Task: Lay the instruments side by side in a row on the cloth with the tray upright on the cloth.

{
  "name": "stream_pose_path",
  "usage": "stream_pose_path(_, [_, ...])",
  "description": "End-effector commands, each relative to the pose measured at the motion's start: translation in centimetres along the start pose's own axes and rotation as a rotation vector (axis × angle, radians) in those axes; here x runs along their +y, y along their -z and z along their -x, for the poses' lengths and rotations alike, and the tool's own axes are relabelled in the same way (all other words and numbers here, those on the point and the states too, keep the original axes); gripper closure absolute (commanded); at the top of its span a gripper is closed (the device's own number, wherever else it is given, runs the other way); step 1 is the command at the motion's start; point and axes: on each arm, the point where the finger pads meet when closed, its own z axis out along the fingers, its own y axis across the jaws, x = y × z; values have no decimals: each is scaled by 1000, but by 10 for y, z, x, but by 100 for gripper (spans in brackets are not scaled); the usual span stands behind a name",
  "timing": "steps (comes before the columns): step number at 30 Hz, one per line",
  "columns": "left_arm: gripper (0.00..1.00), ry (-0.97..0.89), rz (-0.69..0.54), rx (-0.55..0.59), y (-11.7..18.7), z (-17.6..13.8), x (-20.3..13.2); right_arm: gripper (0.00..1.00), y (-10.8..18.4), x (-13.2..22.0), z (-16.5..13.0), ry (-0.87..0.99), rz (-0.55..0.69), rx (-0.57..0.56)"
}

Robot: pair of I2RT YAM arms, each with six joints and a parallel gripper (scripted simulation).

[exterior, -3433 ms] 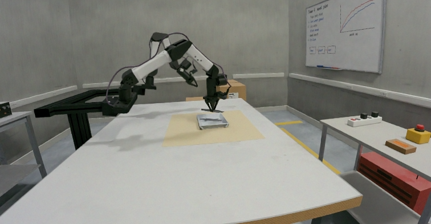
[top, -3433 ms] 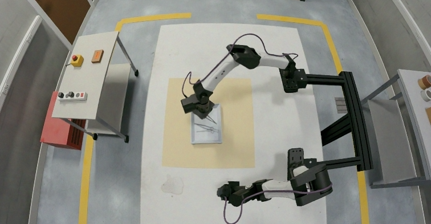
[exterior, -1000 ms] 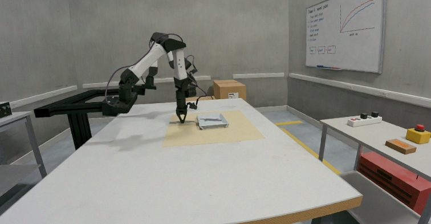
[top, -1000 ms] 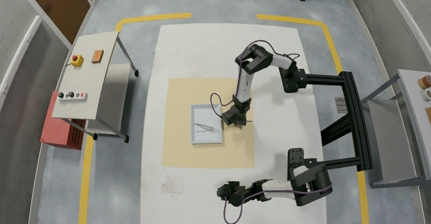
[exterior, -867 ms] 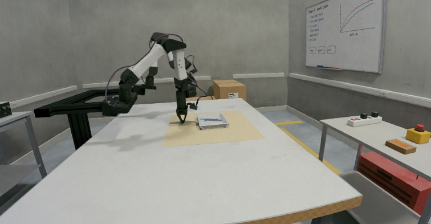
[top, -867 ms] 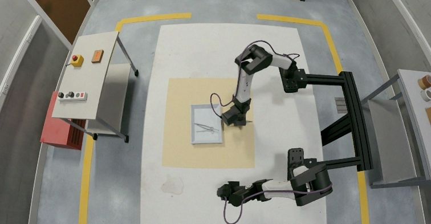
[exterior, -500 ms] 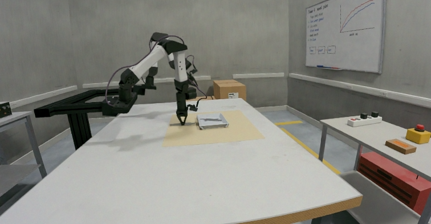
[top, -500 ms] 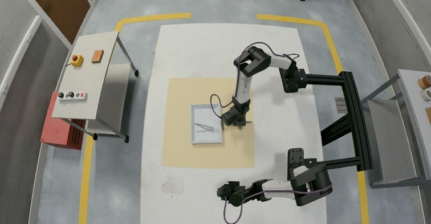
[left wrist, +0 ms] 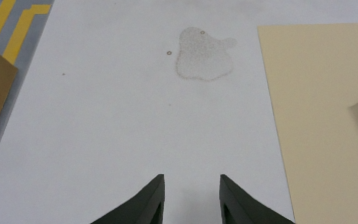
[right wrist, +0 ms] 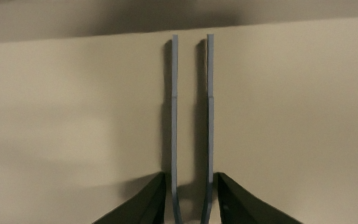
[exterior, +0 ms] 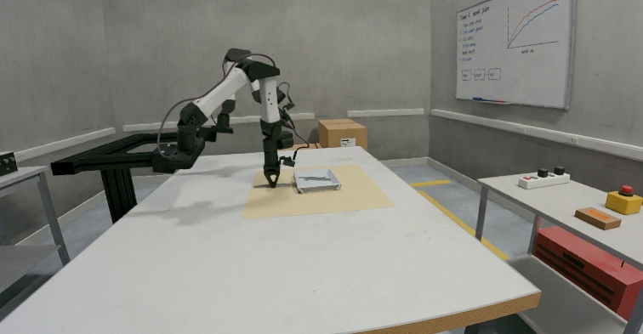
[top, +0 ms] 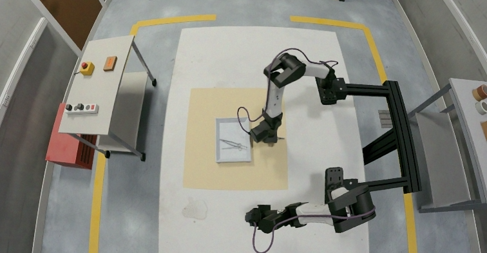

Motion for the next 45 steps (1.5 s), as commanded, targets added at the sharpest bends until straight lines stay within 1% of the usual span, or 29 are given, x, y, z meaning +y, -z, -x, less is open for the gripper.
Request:
stream_pose_path(1, [67,-2,0,-15,1,5,0,68,0,0,-5,13,-8,8])
stream_pose_path(13, [67,-2,0,-15,1,5,0,68,1,1,-3,12,-5,4])
stream_pose_path(14, [67,-2,0,-15,1,5,0,68,15,5,0,7,4,-11])
stream_pose_path(19, [67,-2,0,-15,1,5,0,68,21,4,1,1,3,-12])
stream_pose_path(20, [67,-2,0,-15,1,5,0,68,16,3,12,-22,13,-25])
stream_pose_path(22, [67,-2,0,-15,1,5,0,68,16,3,12,-22,13,-25])
stream_pose_path(23, [67,-2,0,-15,1,5,0,68,11,-1,-1,-3,-4,1])
stream_pose_path(24, [67,-2,0,-15,1,5,0,68,30,2,-2,5,-7,-3])
stream_pose_path(26, [67,-2,0,-15,1,5,0,68,38,2,-2,4,-9,-2])
stream_pose_path(30, [67,-2,0,-15,1,5,0,68,60,8,8,-3,0,-16])
stream_pose_path(31, [67,-2,0,-15,1,5,0,68,59,1,-2,3,-10,-1])
stream_pose_path(35, [67,-2,0,-15,1,5,0,68,74,0,-3,1,-9,-3])
stream_pose_path(36, [67,-2,0,-15,1,5,0,68,75,1,-3,1,-4,-6])
stream_pose_path(37, [67,-2,0,-15,1,5,0,68,64,-1,-3,-3,-6,0])
stream_pose_path(39, [67,-2,0,-15,1,5,0,68,64,-1,-3,-3,-6,0])
stream_pose_path(40, [67,-2,0,-15,1,5,0,68,56,-4,-8,-4,-14,13])
stream_pose_path(41, [67,-2,0,-15,1,5,0,68,55,-6,-10,-2,-25,26])
stream_pose_path(45, [67,-2,0,-15,1,5,0,68,57,-3,-3,-4,-15,13])
